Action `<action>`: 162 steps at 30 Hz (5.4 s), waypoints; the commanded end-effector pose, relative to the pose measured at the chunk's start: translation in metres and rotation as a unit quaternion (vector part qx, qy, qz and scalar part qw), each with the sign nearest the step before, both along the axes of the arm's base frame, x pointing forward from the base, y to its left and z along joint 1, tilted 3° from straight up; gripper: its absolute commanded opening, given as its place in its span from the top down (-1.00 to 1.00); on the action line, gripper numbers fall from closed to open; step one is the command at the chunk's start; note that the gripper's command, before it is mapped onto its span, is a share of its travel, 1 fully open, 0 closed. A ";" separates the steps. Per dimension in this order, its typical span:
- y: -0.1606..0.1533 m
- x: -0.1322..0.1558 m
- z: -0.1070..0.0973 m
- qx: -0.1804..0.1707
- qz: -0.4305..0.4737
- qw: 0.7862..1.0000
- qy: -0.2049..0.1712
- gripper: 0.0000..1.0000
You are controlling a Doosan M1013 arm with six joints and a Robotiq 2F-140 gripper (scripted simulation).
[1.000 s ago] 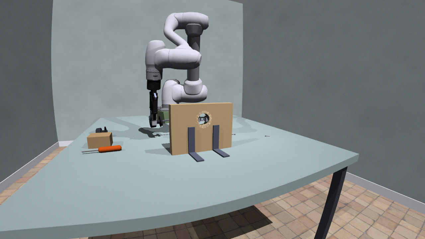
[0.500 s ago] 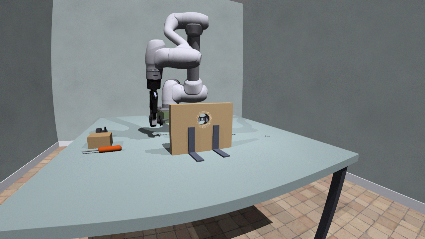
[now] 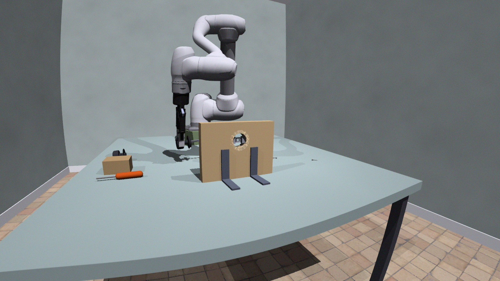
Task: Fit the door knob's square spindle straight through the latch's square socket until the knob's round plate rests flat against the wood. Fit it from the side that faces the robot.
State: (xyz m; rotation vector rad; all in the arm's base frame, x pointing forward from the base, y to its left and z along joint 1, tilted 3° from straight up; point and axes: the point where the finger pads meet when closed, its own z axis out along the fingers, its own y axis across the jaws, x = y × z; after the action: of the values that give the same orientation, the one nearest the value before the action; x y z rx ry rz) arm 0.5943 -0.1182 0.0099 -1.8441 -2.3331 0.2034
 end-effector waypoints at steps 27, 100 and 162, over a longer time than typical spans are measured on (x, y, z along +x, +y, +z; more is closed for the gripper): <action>0.011 0.006 0.003 0.028 0.136 0.990 -0.002 0.16; 0.132 0.060 0.035 0.174 0.984 -0.032 0.007 0.16; 0.200 0.077 0.053 0.111 0.710 -0.695 0.036 0.16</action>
State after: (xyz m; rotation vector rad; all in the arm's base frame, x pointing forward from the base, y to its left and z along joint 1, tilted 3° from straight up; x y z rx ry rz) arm 0.6709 0.0813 0.0629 -3.1070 -0.3058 0.1712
